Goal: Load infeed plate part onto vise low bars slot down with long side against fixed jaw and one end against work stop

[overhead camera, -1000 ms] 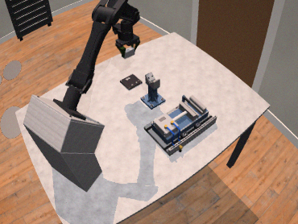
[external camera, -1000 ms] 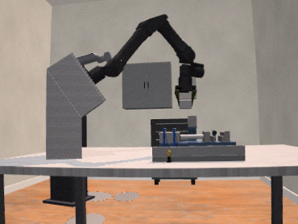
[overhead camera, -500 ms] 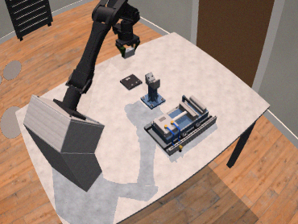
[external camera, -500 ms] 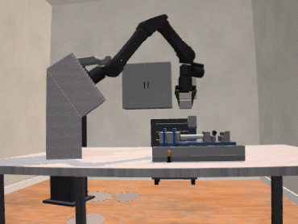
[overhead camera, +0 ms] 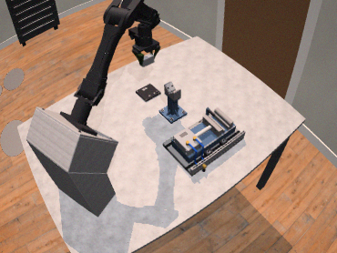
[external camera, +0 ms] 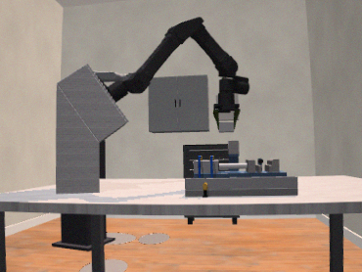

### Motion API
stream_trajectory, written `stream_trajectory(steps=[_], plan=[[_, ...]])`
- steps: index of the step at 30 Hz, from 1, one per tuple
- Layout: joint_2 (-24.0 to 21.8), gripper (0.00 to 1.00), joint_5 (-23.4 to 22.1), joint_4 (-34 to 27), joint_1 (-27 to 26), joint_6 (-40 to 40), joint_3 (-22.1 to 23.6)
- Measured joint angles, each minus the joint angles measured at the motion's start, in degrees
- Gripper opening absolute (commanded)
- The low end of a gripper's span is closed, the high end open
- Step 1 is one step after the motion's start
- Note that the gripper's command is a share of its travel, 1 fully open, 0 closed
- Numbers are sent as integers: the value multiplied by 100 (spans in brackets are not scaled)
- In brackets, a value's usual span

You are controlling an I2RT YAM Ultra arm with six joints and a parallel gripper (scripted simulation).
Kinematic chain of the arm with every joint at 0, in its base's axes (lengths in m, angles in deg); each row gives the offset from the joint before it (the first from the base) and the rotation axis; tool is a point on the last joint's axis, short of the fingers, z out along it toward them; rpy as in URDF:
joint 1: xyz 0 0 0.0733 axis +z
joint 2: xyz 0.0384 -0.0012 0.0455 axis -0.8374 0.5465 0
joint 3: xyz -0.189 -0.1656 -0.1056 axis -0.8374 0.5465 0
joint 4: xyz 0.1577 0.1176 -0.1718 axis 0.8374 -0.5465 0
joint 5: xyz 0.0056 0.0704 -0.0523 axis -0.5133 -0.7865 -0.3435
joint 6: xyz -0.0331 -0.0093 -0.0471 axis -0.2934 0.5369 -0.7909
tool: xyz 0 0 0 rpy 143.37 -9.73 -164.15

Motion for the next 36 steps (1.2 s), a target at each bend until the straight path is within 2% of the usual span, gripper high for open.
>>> stream_trajectory(steps=[16,36], plan=[[-83,0,-535,76,-787,-407,210],[-282,0,-1720,269,-2262,-1261,638]])
